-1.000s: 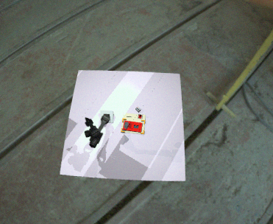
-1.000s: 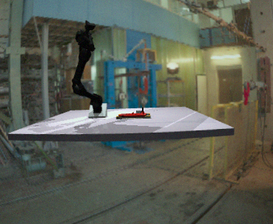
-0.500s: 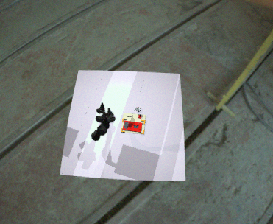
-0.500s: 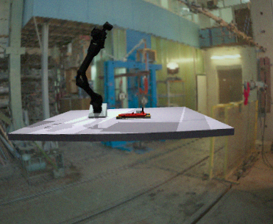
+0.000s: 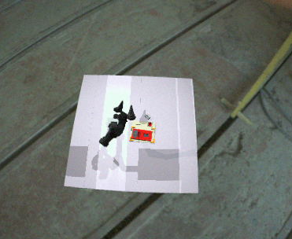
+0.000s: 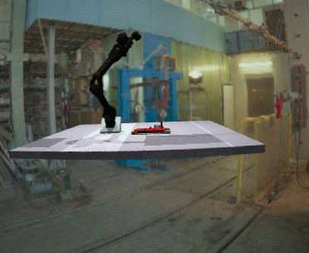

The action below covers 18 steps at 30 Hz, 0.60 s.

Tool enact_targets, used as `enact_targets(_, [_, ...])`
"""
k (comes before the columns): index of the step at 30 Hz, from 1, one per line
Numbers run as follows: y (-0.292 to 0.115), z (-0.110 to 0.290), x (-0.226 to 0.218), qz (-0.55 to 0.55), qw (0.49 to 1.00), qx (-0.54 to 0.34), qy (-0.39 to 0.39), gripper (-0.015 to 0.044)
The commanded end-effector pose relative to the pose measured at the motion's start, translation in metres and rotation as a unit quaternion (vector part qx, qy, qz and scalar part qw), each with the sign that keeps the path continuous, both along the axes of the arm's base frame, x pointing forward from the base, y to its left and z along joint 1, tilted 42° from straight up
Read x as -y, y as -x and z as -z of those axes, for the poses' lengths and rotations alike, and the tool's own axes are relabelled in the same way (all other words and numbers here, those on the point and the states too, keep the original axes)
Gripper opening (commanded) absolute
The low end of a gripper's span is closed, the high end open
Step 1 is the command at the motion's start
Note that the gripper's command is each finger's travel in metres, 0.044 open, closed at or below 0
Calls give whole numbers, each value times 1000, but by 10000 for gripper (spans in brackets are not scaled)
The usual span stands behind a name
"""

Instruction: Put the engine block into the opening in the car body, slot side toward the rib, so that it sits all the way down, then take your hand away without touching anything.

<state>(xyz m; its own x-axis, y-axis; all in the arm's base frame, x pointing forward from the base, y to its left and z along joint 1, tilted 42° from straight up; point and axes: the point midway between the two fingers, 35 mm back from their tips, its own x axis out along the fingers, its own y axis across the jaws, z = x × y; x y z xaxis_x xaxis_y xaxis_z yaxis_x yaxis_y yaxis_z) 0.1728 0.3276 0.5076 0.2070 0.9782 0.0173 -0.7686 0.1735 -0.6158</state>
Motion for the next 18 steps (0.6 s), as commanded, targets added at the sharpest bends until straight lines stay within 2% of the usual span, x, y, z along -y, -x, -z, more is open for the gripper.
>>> enact_targets(1, [-23,28,-10,32,998,-36,33,440])
enact_targets(18, [-102,149,-29,131,962,-58,232,440])
